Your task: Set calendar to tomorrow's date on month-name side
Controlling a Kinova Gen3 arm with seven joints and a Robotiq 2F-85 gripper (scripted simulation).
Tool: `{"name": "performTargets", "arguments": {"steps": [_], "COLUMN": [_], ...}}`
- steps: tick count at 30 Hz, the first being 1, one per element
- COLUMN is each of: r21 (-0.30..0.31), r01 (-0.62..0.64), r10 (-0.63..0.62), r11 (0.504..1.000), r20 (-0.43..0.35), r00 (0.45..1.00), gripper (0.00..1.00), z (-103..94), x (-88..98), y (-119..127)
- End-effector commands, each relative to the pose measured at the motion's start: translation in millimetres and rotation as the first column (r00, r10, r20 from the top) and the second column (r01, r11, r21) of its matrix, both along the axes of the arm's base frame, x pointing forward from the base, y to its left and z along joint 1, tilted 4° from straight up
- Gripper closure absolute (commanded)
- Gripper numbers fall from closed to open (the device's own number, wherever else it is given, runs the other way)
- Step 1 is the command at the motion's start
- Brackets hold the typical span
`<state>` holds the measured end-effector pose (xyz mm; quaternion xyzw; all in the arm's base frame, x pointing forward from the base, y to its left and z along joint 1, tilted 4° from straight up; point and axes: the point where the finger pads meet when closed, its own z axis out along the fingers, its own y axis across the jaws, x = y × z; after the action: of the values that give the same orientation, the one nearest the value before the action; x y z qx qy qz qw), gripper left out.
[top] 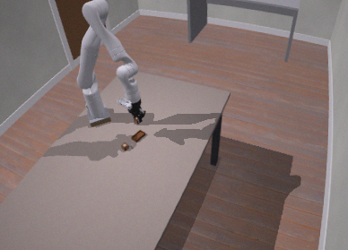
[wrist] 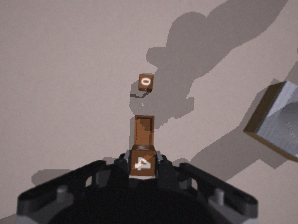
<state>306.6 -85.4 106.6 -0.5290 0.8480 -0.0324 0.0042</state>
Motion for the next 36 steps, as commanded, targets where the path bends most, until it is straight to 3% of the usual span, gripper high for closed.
{"name": "performTargets", "arguments": {"steps": [1,15,25,36], "r21": [-0.001,-0.001,-0.001,-0.001], "r01": [0.004,0.004,0.004,0.004], "r10": [-0.004,-0.004,-0.004,-0.004], "r11": [1.000,1.000,1.000,1.000], "r20": [-0.004,-0.004,-0.004,-0.004], "r00": [1.000,1.000,1.000,1.000], "gripper": [0.74,0.74,0.74,0.74], "z": [-3.5,-46.7,-59.9,-60.7], "x": [-1.3,0.7,1.3,1.3], "y": [-2,-4,-5,-5]}}
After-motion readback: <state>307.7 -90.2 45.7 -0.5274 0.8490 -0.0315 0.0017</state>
